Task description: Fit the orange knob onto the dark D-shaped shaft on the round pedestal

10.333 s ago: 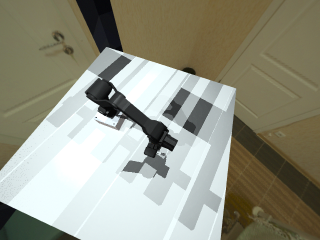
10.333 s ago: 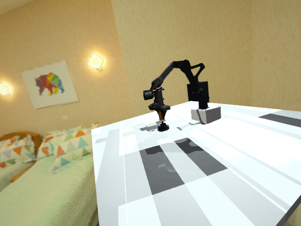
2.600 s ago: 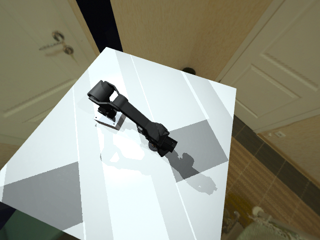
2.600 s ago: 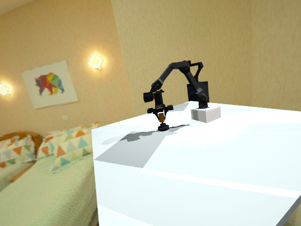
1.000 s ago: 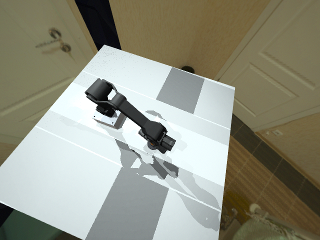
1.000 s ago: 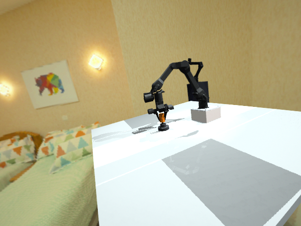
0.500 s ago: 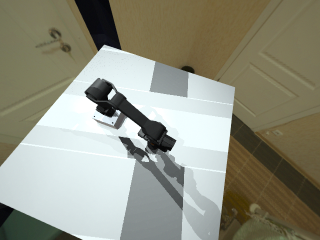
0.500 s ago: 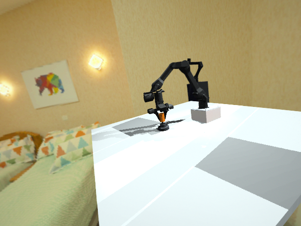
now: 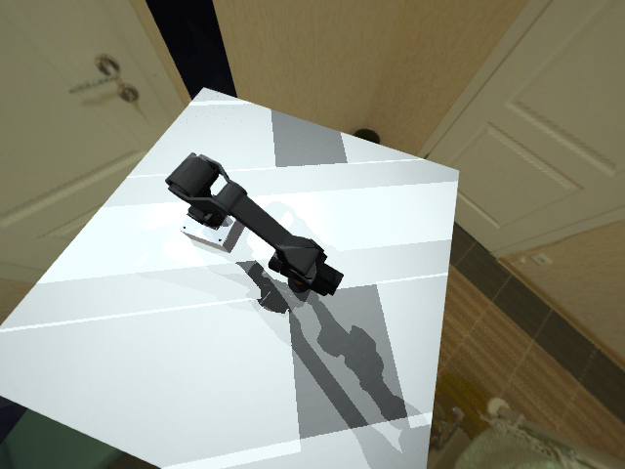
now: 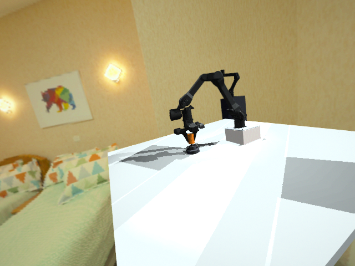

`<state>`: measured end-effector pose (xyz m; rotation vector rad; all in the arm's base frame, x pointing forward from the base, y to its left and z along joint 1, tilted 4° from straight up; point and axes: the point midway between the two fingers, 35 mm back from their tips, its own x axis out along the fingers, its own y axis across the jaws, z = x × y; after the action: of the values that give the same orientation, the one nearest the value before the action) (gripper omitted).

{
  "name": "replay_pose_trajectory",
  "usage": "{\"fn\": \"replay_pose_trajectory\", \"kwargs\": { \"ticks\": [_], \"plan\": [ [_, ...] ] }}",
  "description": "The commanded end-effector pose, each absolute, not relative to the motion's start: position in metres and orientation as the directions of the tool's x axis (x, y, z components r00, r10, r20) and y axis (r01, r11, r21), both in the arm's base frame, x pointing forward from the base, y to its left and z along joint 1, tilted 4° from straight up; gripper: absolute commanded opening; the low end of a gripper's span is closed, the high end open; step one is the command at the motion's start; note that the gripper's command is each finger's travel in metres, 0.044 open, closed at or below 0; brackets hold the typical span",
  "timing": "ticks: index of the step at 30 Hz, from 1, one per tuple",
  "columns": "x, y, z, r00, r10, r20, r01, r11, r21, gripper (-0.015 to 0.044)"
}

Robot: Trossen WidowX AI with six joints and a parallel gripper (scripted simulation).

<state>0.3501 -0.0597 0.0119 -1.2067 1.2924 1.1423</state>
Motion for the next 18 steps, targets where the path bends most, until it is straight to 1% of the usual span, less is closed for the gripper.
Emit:
{"fn": "replay_pose_trajectory", "kwargs": {
  "ticks": [1, 18],
  "plan": [
    [0.3481, -0.0593, 0.0113, -0.015, -0.064, -0.998, -0.998, 0.055, 0.011, 0.0],
    [0.3479, -0.0584, 0.0142, -0.015, -0.064, -0.998, -0.998, 0.055, 0.011, 0.0]
  ]
}}
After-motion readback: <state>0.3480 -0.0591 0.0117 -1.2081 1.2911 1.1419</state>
